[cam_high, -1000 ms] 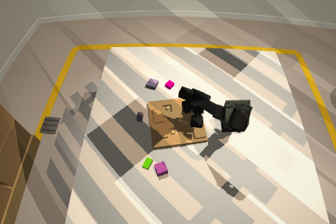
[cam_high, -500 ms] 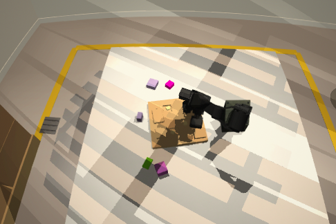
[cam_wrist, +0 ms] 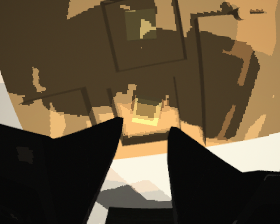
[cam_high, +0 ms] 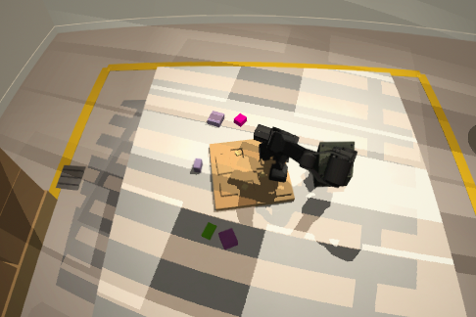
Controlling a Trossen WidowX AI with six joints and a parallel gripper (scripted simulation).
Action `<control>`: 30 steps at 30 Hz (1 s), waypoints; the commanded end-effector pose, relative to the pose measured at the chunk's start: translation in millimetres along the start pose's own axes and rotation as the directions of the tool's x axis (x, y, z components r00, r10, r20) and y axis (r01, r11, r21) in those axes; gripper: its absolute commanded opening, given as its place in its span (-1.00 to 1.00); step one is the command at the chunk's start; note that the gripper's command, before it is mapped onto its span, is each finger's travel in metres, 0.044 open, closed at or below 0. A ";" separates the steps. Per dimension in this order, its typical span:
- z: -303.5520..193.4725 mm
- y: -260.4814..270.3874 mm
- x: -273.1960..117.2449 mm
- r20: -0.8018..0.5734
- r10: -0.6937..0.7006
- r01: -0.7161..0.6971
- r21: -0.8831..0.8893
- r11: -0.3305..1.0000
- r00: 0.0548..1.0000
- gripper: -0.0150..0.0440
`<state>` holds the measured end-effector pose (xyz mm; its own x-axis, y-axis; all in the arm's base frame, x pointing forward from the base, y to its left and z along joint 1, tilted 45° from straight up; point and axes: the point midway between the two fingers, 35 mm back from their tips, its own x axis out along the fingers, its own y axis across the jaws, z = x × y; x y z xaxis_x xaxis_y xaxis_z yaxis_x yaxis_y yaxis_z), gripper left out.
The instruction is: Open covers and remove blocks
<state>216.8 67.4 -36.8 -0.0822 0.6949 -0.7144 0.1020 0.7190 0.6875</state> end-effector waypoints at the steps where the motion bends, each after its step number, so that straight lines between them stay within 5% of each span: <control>1: -0.3 0.6 0.1 0.001 0.003 -0.003 0.003 1.000 1.000 0.00; 30: 0.0 1.2 18.4 0.001 0.004 -0.004 0.003 1.000 1.000 0.00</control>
<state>219.3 78.4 -45.4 -0.0703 0.6940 -0.7166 0.0921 0.7198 0.6881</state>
